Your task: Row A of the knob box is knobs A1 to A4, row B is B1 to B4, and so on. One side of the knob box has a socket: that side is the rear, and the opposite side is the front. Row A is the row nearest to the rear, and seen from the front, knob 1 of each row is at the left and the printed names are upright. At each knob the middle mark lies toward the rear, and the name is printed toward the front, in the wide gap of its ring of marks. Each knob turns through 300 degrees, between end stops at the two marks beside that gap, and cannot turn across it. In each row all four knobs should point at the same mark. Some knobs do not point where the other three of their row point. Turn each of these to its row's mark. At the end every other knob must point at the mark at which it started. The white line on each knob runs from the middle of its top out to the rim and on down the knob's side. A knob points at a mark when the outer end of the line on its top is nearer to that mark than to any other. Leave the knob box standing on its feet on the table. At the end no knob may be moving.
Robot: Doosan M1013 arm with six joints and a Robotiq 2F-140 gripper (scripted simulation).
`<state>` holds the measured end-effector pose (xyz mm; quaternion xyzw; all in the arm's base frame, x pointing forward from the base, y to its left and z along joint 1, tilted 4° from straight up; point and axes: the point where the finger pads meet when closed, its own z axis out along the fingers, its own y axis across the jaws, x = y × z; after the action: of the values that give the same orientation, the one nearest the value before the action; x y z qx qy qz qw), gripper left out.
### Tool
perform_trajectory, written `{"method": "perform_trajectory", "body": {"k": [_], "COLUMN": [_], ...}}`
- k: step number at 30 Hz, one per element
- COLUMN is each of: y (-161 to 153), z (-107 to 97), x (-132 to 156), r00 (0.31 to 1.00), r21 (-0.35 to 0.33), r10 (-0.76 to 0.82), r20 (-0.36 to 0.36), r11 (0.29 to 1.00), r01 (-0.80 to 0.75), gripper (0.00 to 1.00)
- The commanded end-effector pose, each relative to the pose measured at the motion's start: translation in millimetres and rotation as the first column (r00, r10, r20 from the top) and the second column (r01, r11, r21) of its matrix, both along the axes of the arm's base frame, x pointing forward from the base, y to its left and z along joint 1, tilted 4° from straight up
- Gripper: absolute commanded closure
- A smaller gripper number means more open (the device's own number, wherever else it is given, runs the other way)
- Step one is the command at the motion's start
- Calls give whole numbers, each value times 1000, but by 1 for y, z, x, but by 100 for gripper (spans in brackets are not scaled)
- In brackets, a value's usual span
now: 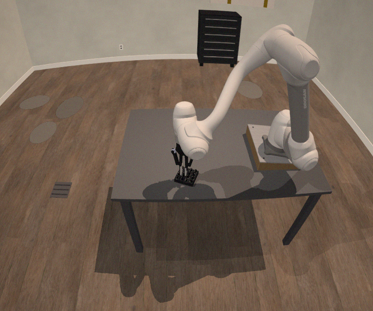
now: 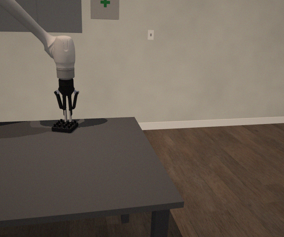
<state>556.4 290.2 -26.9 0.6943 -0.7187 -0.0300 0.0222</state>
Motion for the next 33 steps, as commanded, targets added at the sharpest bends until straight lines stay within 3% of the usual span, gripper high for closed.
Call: {"method": "perform_trajectory", "body": {"k": [1, 33], "y": [0, 0], "z": [-2, -11], "x": [0, -1], "r00": [1000, 1000], "r21": [0, 0], "r10": [0, 0], "r20": [0, 0], "r11": [1000, 1000], "r01": [0, 0], "gripper": [88, 88]}}
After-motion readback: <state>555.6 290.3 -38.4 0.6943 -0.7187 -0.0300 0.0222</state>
